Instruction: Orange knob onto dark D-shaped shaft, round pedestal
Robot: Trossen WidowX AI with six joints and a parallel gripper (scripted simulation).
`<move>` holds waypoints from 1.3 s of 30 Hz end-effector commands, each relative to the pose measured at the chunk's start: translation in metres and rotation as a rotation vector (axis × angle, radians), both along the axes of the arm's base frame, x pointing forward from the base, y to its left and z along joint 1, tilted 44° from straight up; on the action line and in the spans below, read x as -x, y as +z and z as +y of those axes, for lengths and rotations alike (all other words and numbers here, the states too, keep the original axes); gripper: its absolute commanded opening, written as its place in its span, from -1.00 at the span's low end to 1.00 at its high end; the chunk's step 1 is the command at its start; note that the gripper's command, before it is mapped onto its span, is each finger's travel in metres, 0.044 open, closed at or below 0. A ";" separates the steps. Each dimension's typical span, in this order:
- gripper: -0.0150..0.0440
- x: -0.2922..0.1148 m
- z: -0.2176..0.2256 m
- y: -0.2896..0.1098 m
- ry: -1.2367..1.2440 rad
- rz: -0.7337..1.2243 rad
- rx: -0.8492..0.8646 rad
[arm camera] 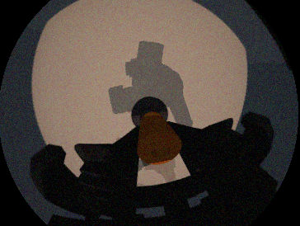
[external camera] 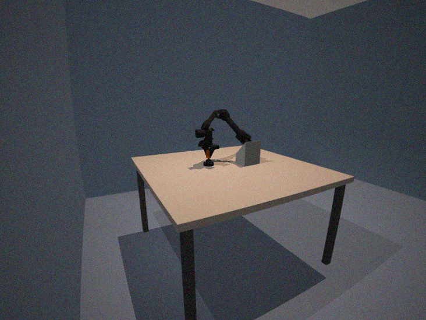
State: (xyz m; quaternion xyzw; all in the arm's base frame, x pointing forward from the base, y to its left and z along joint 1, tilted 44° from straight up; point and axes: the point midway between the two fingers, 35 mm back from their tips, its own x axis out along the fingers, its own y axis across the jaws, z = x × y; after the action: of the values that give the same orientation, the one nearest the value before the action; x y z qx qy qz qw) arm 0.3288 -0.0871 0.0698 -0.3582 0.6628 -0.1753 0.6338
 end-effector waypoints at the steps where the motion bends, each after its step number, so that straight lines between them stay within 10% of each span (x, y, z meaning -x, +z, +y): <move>1: -0.49 0.000 0.000 0.000 0.004 0.002 0.002; 39: -0.49 0.000 0.000 -0.001 0.154 0.148 0.014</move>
State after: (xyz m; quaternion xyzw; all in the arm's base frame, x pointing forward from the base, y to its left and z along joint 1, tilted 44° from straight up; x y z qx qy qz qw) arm 0.3289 -0.0869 0.0696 -0.4231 0.6774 -0.1055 0.5924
